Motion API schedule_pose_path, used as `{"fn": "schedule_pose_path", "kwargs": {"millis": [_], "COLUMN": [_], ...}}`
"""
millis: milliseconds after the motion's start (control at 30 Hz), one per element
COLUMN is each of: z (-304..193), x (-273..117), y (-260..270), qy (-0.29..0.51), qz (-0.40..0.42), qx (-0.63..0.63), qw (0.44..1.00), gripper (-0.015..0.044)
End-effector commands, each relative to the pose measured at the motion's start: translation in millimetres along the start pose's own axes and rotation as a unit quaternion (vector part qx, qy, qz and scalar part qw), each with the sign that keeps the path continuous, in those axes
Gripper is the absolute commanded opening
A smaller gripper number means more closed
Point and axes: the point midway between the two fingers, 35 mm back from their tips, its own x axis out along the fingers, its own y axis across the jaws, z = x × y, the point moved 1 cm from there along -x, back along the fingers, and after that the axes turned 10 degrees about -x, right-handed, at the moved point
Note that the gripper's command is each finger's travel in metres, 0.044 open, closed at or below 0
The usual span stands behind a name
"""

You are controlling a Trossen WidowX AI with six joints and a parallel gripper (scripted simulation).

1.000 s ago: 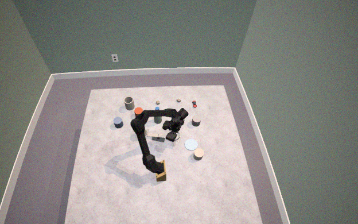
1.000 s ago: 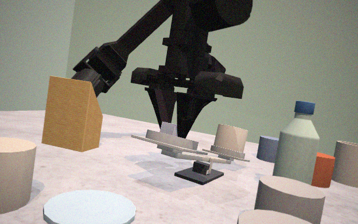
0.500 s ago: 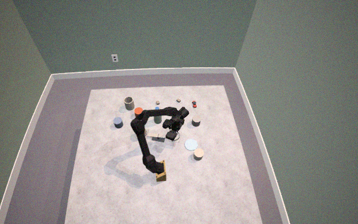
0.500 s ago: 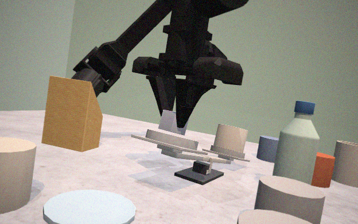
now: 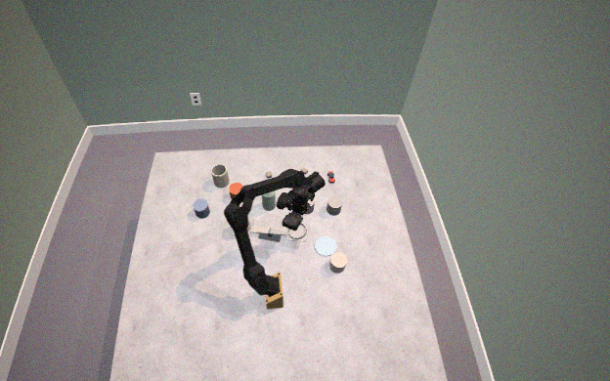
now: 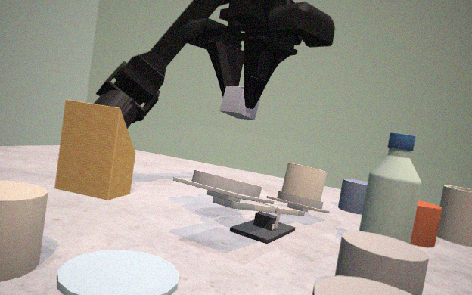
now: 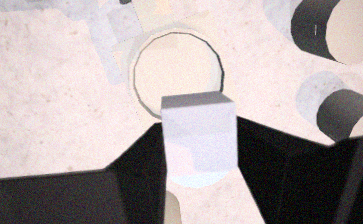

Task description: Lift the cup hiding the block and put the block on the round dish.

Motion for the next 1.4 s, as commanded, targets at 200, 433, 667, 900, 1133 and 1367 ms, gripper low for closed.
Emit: {"fn": "schedule_pose_path", "kwargs": {"millis": [200, 433, 667, 900, 1133, 1367], "z": [-34.4, -77.1, -117.0, -135.5, -135.7, -135.4], "x": [13.1, 42.2, 74.8, 92.1, 114.8, 134.0], "y": [-5.1, -7.1, -3.7, 0.0, -0.8, -0.1], "qy": [0.003, 0.004, 0.004, 0.004, 0.004, 0.004], "qz": [0.0, 0.0, 0.0, 0.0, -0.001, 0.0], "qx": [-0.004, -0.005, -0.005, -0.005, -0.005, -0.005], "qw": [1.0, 1.0, 1.0, 1.0, 1.0, 1.0], "gripper": [0.0, 0.0, 0.0, 0.0, 0.0, 0.0]}}
